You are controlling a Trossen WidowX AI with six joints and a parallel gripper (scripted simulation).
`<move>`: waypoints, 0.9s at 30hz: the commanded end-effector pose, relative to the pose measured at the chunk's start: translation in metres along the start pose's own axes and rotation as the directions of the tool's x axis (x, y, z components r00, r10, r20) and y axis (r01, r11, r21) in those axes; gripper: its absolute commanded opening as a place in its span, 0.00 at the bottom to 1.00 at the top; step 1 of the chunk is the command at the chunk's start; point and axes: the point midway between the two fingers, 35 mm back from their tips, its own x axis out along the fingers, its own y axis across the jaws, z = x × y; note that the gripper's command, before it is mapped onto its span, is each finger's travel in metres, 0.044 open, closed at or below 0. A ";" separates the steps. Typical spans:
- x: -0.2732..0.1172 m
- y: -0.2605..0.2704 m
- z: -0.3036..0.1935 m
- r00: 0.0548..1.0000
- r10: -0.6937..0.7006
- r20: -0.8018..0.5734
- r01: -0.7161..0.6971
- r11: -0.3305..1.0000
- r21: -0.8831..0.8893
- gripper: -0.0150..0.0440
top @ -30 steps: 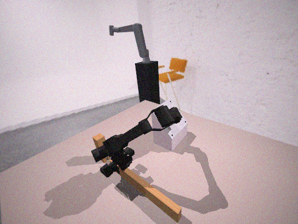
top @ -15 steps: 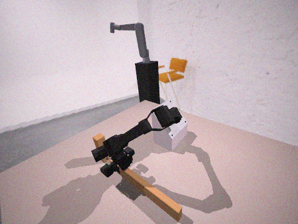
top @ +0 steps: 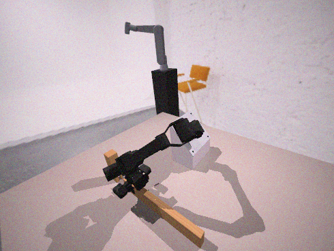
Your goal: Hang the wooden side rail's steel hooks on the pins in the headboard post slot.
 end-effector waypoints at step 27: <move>-0.010 -0.003 -0.001 1.000 -0.014 -0.001 0.014 1.000 -0.008 0.25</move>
